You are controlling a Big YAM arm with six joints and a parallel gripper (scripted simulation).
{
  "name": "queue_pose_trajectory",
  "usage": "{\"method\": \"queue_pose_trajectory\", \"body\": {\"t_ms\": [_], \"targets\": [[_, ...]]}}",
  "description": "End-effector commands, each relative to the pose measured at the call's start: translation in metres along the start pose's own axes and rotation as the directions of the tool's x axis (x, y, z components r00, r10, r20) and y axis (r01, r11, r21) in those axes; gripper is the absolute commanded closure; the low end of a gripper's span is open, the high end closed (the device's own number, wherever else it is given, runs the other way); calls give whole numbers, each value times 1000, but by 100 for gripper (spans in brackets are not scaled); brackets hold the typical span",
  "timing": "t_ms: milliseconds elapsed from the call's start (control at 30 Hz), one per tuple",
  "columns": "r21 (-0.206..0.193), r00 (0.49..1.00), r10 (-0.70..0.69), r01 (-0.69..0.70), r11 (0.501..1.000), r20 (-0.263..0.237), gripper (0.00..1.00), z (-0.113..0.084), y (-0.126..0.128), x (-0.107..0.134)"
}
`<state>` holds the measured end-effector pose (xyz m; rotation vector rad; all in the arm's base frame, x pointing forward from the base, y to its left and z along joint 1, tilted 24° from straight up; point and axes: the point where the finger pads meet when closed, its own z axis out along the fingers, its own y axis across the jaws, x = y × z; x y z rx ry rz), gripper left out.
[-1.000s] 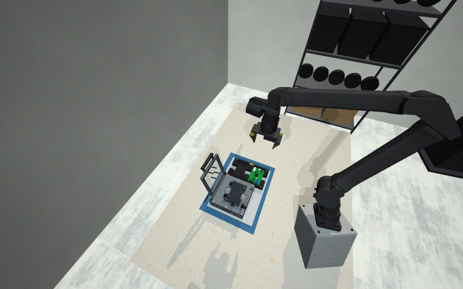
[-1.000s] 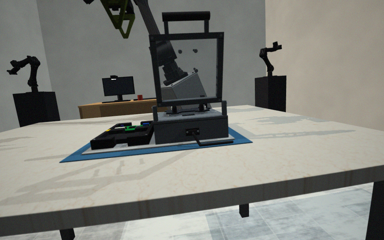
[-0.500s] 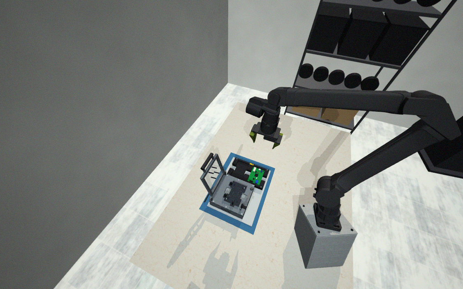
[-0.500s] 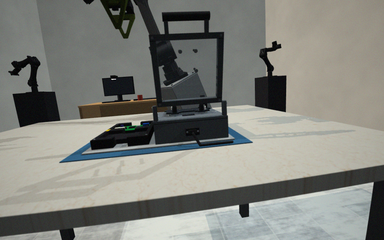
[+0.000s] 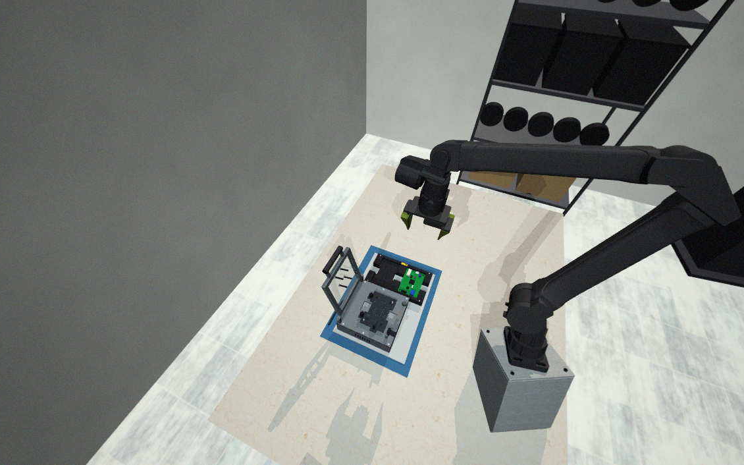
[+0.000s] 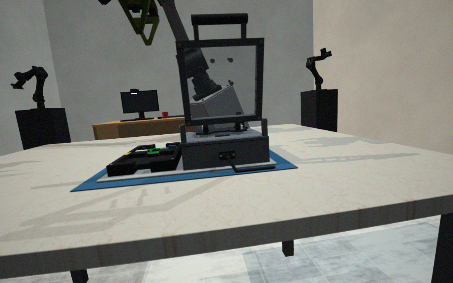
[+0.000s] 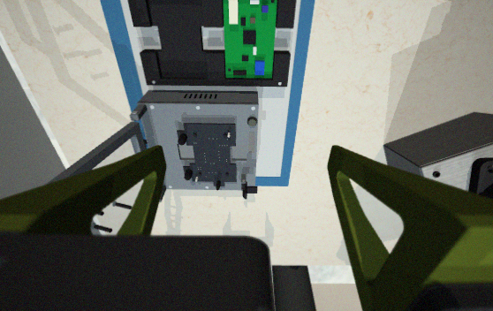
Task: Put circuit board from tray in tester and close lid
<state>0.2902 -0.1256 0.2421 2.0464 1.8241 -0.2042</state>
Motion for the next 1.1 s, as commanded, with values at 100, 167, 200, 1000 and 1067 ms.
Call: {"method": "queue_pose_trajectory", "body": {"t_ms": [100,167,200,1000,1067], "targets": [[3,999,32,-32,999,6,8,-5,2,-8],[3,999,32,-32,999,6,8,-5,1,-8],[3,999,32,-32,999,6,8,-5,1,-8],[7,1000,24,-24,1000,5,8,-3,-6,-7],[9,1000,23,-23,1000,5,8,-2,-6,-7]]}}
